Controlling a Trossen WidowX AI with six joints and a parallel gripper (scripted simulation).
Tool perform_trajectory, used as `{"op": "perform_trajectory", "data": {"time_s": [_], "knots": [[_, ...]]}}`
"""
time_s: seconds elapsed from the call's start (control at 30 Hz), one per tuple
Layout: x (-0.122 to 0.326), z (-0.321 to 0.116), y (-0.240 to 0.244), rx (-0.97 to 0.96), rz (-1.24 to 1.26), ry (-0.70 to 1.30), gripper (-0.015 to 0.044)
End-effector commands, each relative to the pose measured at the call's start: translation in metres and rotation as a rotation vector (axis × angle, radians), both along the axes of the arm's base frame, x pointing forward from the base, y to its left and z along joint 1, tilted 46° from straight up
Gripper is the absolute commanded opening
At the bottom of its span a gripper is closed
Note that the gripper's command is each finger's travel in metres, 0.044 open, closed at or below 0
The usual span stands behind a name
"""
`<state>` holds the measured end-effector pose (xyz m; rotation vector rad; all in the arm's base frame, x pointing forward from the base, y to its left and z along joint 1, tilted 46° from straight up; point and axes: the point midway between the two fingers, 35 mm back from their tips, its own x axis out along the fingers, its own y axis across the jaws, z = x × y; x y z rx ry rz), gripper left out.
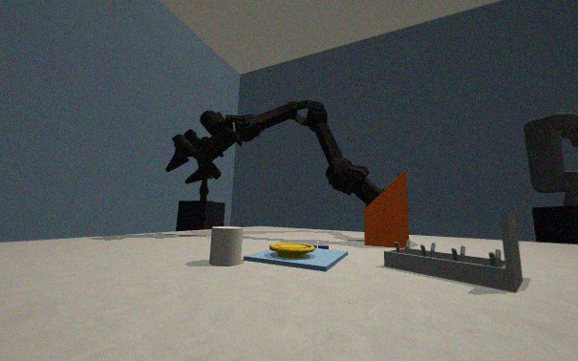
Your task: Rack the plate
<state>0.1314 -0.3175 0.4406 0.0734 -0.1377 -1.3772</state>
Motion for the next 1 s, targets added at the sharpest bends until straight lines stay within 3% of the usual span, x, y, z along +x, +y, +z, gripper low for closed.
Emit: {"op": "perform_trajectory", "data": {"time_s": [0.0,0.5,0.97], "knots": [[0.025,-0.031,-0.005,0.094,0.032,0.067,0.0400],[0.115,-0.138,0.017,0.366,0.189,0.359,0.0400],[0.166,-0.220,0.068,0.514,0.304,0.674,0.0400]]}}
